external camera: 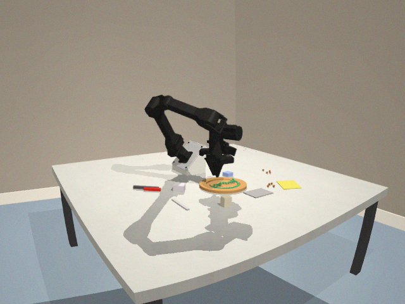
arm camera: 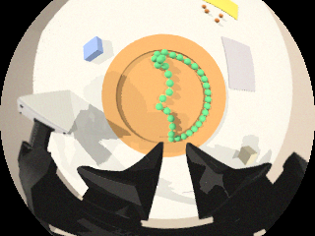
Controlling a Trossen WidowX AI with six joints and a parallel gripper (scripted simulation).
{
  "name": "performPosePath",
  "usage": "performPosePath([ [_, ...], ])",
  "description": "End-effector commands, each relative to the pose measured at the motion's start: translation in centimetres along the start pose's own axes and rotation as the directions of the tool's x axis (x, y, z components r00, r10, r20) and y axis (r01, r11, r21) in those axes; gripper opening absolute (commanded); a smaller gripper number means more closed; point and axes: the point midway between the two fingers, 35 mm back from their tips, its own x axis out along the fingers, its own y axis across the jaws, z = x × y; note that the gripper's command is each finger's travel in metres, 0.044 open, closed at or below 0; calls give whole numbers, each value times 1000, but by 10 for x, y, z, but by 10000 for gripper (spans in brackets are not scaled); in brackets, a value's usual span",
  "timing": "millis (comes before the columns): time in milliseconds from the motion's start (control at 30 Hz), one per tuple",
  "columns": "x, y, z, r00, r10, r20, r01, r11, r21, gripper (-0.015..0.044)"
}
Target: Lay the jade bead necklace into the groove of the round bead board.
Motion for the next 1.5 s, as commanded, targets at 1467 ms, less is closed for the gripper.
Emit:
performPosePath([
  [1467, 37, 1, -4, 1000, 0, -1, 0, 1000, -7, 0],
])
